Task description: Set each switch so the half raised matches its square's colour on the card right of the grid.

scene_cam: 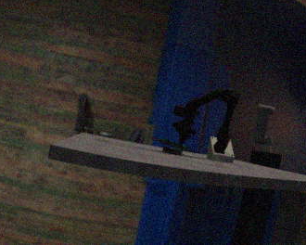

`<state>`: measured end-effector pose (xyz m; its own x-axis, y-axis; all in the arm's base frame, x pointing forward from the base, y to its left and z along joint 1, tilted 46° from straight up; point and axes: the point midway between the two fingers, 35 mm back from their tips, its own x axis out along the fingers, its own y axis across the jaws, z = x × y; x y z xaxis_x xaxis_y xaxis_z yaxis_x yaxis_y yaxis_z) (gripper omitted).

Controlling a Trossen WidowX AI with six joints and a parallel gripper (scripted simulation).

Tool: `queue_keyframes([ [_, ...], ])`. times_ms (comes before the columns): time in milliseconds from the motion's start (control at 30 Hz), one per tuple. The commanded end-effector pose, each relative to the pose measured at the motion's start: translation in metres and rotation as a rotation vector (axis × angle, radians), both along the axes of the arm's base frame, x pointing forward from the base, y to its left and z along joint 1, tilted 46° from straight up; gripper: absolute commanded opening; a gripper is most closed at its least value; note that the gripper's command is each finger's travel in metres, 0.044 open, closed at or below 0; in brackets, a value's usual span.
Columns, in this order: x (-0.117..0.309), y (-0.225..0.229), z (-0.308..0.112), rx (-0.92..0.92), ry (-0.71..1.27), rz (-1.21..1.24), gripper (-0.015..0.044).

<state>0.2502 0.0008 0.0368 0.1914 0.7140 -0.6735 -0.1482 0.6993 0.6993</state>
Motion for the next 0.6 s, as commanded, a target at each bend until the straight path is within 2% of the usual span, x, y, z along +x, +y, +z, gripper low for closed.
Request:
queue_keyframes([
  [0,0.001,0.001,0.000,0.005,0.000,-0.004,0.0000],
  [433,0.001,0.002,-0.001,0.005,0.000,-0.004,0.0000],
  [567,-0.002,-0.023,0.019,-0.006,0.010,0.006,0.0000],
])
